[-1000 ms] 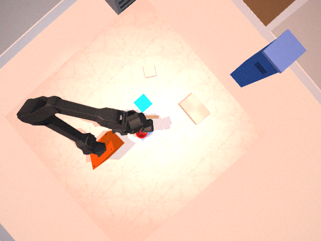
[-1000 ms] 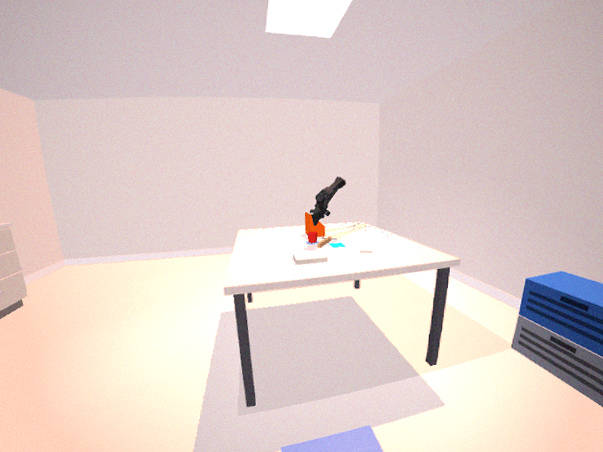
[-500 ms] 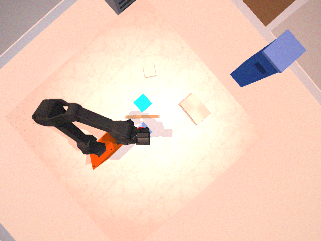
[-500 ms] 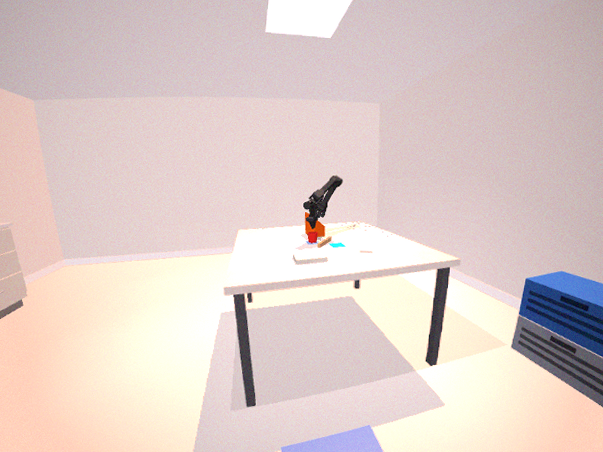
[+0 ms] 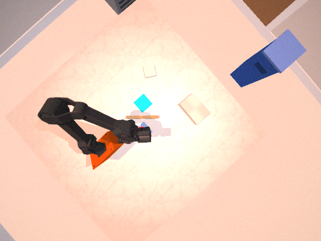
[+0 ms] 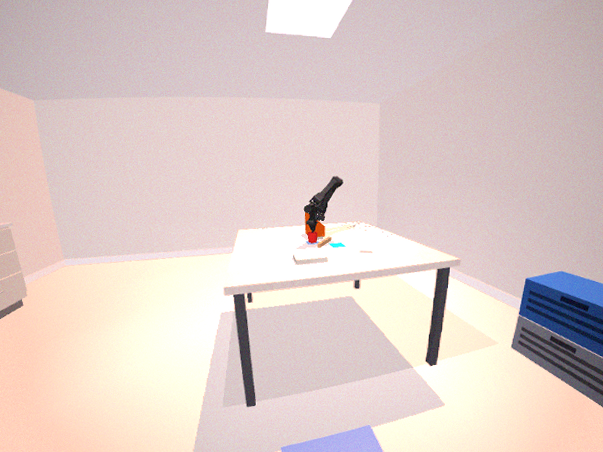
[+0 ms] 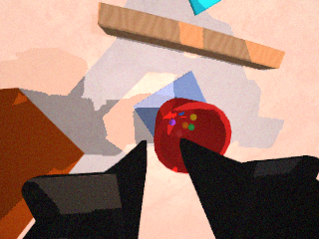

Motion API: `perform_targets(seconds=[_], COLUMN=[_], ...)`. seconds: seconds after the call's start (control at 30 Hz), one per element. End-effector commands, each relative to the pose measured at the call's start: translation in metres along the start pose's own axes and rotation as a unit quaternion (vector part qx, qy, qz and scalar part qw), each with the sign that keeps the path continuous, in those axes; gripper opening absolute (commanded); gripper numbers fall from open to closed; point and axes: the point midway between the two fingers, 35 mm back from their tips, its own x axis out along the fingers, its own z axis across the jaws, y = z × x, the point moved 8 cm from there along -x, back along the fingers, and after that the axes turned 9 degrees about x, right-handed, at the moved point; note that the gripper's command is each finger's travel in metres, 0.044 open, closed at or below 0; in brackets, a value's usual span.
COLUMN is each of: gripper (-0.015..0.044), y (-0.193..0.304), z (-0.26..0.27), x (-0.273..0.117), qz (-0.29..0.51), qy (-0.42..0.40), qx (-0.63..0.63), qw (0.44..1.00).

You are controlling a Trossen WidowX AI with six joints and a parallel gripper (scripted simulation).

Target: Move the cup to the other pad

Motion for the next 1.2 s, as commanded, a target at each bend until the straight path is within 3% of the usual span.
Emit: perform_targets(seconds=[0.0, 0.8, 0.87, 1.17], gripper=[0.0148, 0.0148, 0.0095, 0.0035], y=[0.0, 0.0, 0.0, 0.0], z=[0.001, 0.004, 0.003, 0.003], x=[0.006, 0.041, 0.039, 0.039], qz=[-0.002, -0.003, -0.001, -0.001], qy=[-0.002, -0.003, -0.002, -0.002], qx=[0.004, 0.003, 0.0, 0.0], qw=[1.0, 1.0, 1.0, 1.0])
